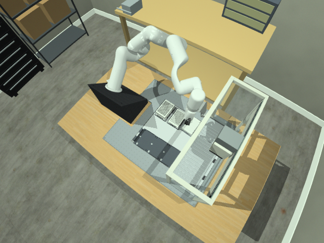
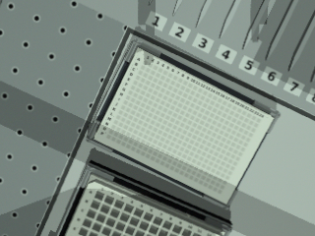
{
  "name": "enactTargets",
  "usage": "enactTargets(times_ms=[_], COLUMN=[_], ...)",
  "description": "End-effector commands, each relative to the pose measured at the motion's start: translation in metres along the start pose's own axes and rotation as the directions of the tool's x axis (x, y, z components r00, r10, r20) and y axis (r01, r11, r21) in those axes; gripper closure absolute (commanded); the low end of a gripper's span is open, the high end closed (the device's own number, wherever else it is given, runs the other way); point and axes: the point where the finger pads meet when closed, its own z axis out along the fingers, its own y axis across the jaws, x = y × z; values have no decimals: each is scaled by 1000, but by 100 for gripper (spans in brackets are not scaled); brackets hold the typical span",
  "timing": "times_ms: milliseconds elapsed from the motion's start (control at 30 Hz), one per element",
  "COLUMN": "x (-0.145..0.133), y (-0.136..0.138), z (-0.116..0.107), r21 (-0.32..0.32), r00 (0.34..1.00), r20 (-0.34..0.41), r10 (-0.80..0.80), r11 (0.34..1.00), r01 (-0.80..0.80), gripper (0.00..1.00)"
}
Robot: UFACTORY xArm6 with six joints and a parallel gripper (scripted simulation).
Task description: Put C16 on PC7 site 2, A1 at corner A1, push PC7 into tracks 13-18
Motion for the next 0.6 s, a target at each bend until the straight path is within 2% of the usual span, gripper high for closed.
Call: enactTargets(times_ms=[0,167,233,567], x=[8,15,15,26], y=[-1,-3,-3,-7], z=[2,6,6,12], r21=[-7,-16,-16,-44], r00=[983,946,946,795], r20=[-24,-34,-34,-47], r10=[-184,-324,-324,-605], r11=[983,946,946,796], r01=[184,323,323,603], gripper=[0,0,0,0])
